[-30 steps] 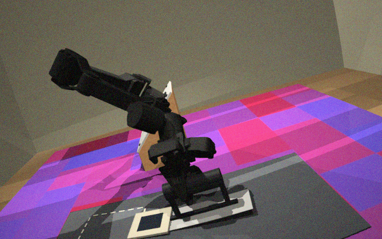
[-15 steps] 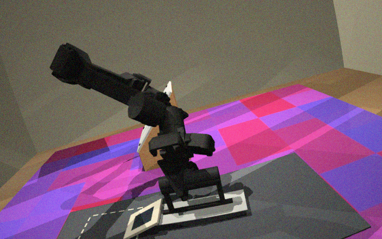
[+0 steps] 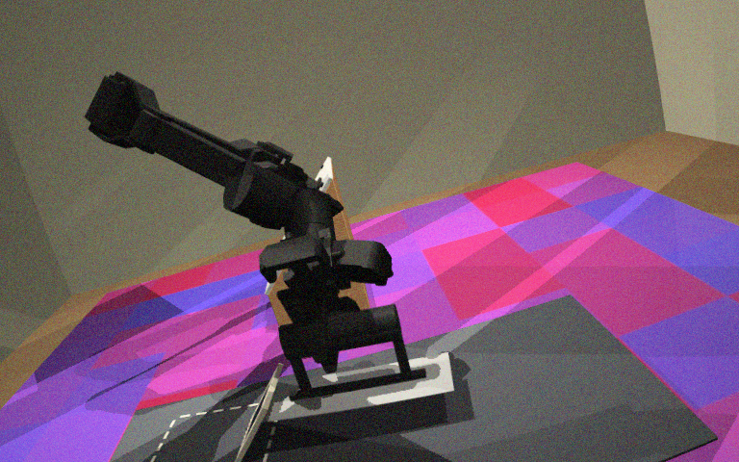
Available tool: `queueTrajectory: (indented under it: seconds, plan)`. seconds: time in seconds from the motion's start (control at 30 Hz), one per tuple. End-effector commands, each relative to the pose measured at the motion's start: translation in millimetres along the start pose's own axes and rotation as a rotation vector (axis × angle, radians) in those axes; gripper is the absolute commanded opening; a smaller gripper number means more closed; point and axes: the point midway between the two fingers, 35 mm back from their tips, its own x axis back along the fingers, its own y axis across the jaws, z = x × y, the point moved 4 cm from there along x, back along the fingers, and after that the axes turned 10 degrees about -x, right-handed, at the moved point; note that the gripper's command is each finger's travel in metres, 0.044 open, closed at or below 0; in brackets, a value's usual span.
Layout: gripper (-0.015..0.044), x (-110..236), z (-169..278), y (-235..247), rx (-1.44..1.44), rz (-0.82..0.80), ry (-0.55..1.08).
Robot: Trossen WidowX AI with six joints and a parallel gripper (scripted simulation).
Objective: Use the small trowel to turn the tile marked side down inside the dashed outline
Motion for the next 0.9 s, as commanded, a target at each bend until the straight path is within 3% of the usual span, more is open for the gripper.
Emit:
queueTrajectory:
  seconds: [0.0, 0.57, 0.87]
  plan:
    - [0.0000, 3.6, 6.7, -7.9, 0.000, 0.012, -0.002]
    - [0.0000, 4.8, 51.6, -17.1, 0.002, 0.012, -0.001]
    - [0.0000, 9.0, 33.6, -21.3, 0.000, 0.008, -0.004]
